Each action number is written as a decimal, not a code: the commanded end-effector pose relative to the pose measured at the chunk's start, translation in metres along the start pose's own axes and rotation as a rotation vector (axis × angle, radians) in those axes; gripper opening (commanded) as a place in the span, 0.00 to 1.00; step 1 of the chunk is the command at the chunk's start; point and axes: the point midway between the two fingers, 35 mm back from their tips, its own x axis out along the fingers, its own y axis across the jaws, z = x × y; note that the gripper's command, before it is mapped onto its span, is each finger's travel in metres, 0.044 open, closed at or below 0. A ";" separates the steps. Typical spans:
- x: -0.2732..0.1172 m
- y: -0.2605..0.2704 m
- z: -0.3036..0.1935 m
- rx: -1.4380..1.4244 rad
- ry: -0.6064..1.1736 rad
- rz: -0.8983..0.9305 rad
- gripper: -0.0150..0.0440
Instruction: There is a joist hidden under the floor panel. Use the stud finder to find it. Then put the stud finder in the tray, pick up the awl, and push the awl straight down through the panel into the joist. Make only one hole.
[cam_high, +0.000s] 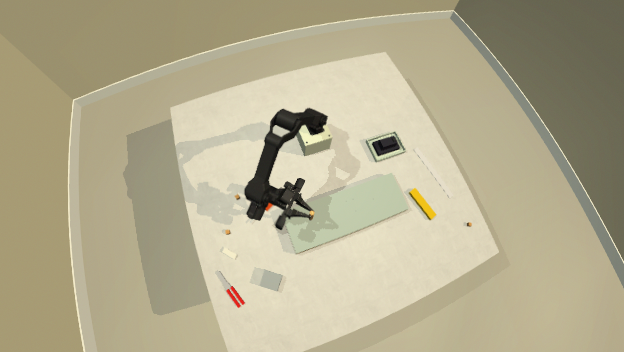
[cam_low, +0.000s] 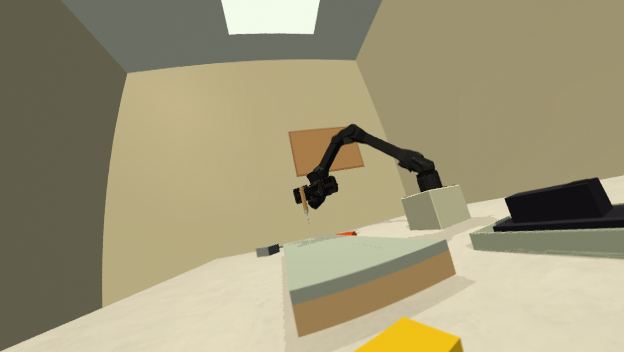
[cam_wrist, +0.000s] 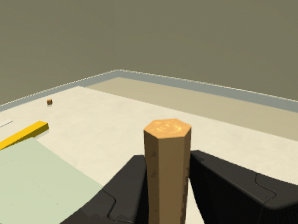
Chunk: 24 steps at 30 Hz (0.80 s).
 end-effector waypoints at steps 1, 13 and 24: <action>-0.001 -0.002 0.002 -0.006 -0.015 -0.008 0.25; 0.001 -0.002 -0.010 -0.006 -0.015 -0.008 0.25; 0.002 -0.003 -0.022 -0.006 -0.015 -0.008 0.25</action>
